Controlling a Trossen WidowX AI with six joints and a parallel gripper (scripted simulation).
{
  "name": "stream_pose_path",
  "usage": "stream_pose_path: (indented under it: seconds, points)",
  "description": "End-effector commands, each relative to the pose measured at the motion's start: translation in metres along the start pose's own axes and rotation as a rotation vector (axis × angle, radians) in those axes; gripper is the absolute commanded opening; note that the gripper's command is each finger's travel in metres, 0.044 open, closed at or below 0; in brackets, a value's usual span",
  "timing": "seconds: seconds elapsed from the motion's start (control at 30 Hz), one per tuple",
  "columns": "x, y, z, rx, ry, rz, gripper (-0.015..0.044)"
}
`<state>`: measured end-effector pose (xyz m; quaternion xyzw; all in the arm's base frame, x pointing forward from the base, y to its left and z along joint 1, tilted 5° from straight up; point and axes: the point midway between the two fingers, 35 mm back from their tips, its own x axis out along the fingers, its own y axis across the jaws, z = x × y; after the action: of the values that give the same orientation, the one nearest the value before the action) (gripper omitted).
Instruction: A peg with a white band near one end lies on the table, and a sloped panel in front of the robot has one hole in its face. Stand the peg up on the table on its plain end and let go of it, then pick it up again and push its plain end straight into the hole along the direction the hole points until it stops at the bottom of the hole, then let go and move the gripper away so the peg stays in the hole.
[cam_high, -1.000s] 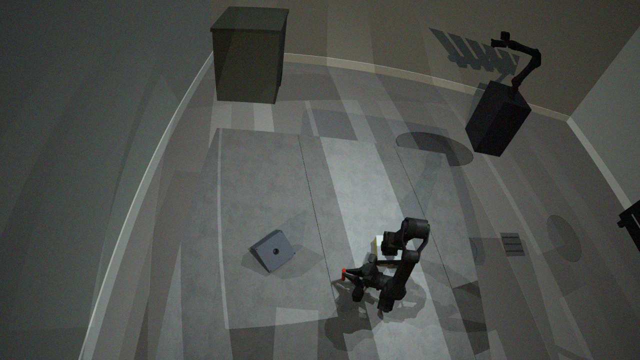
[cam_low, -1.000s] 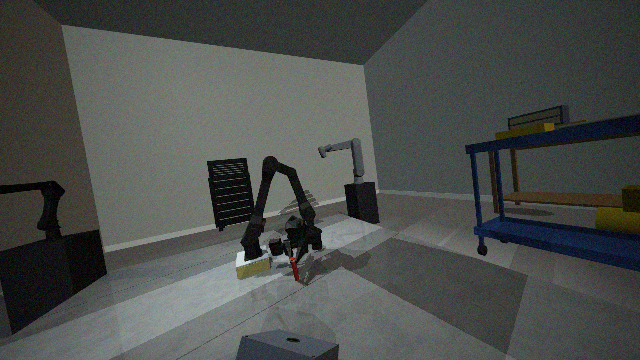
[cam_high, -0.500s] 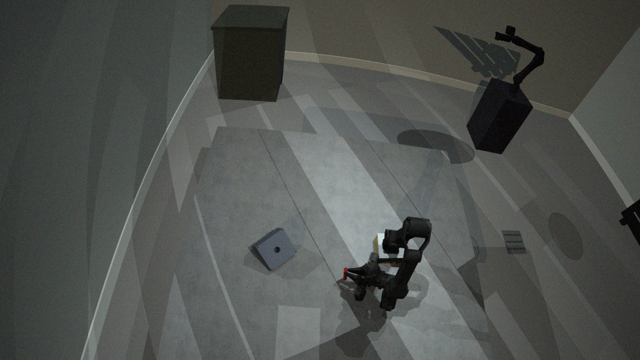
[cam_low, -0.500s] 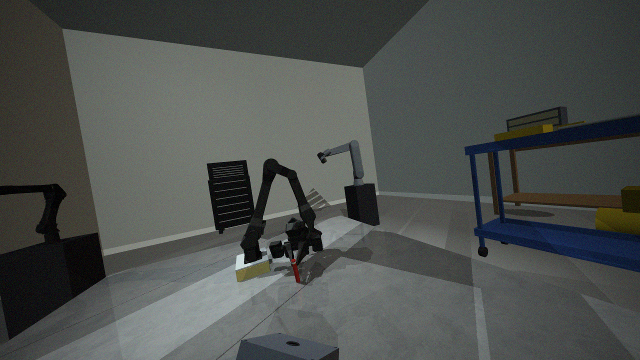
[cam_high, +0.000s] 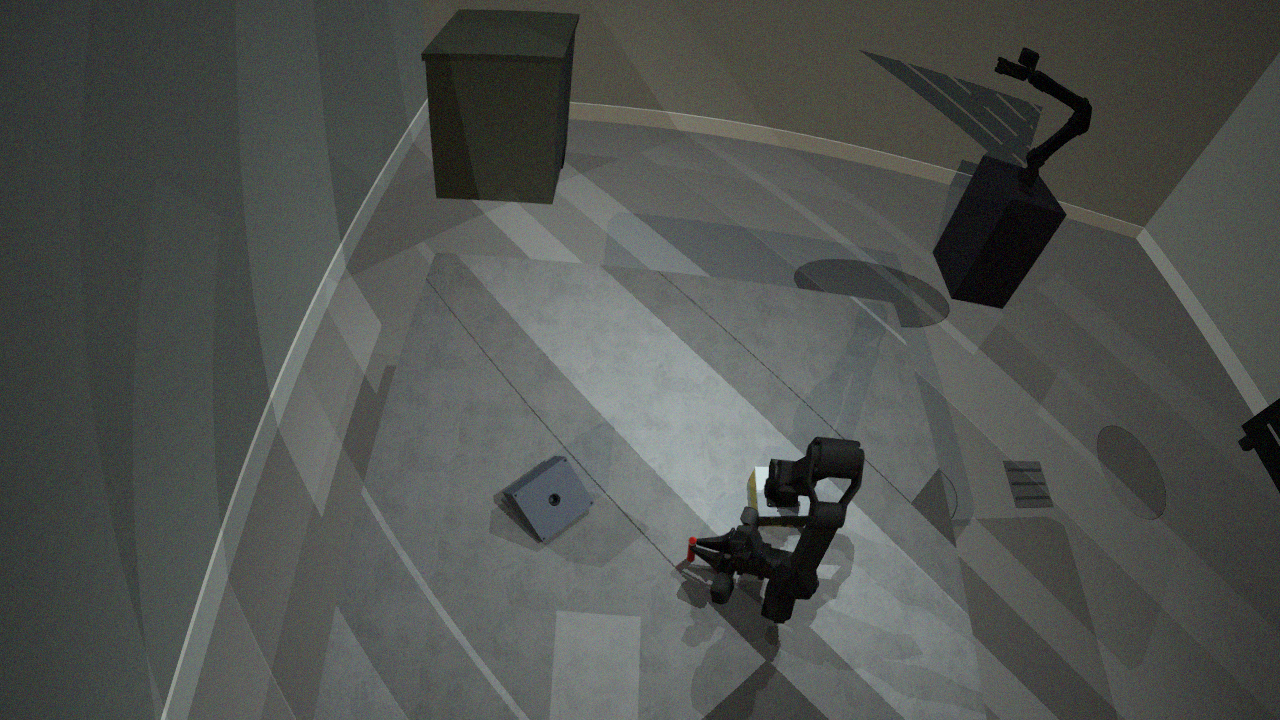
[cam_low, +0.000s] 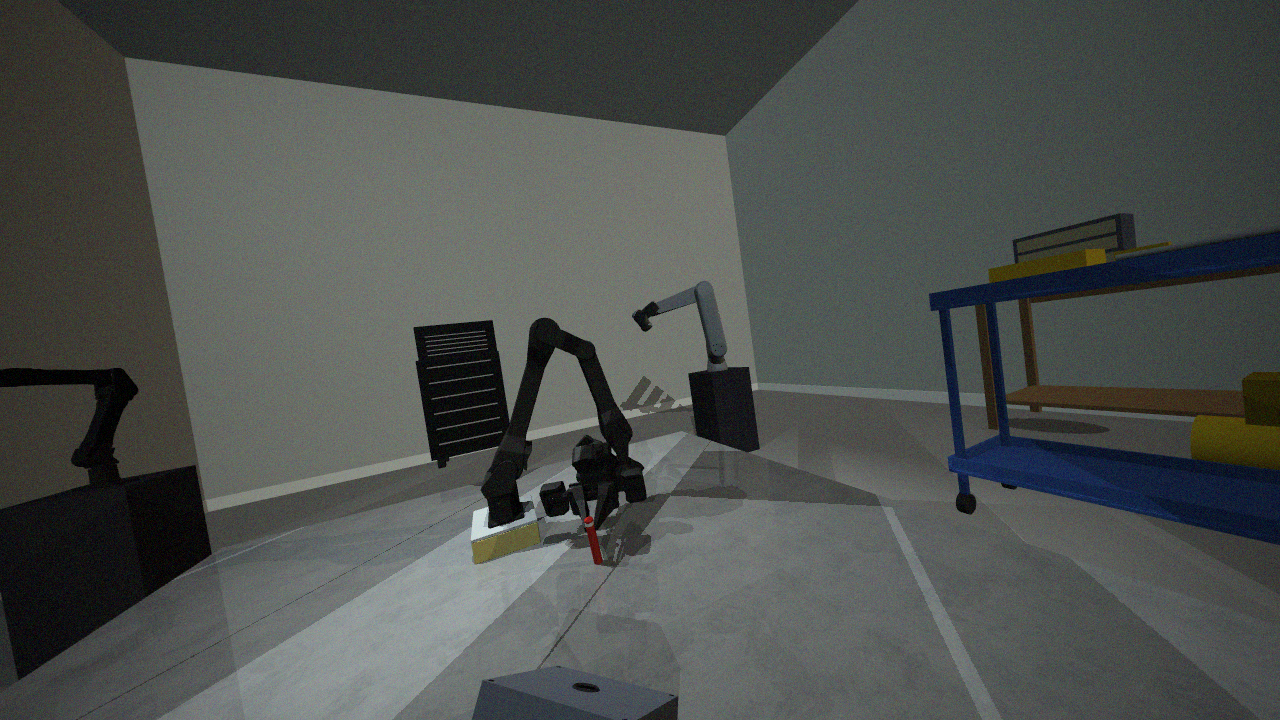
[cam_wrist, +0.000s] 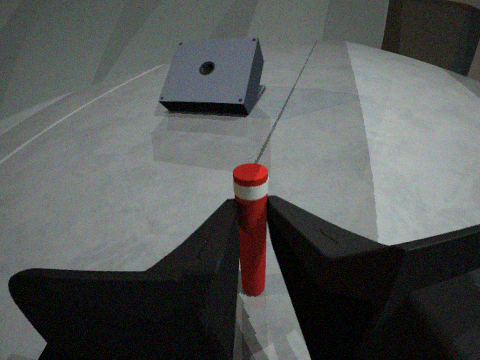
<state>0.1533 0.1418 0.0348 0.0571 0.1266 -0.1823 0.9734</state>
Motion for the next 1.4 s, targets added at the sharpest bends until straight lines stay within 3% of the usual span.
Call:
stream_pose_path:
  seconds: [0.0,1.37]
  points:
    - [-0.0005,0.0001,-0.0023,0.000,0.000,0.000,0.0049]
    - [-0.0084,0.0055,-0.0061,-0.005,-0.012,0.029,0.0049]
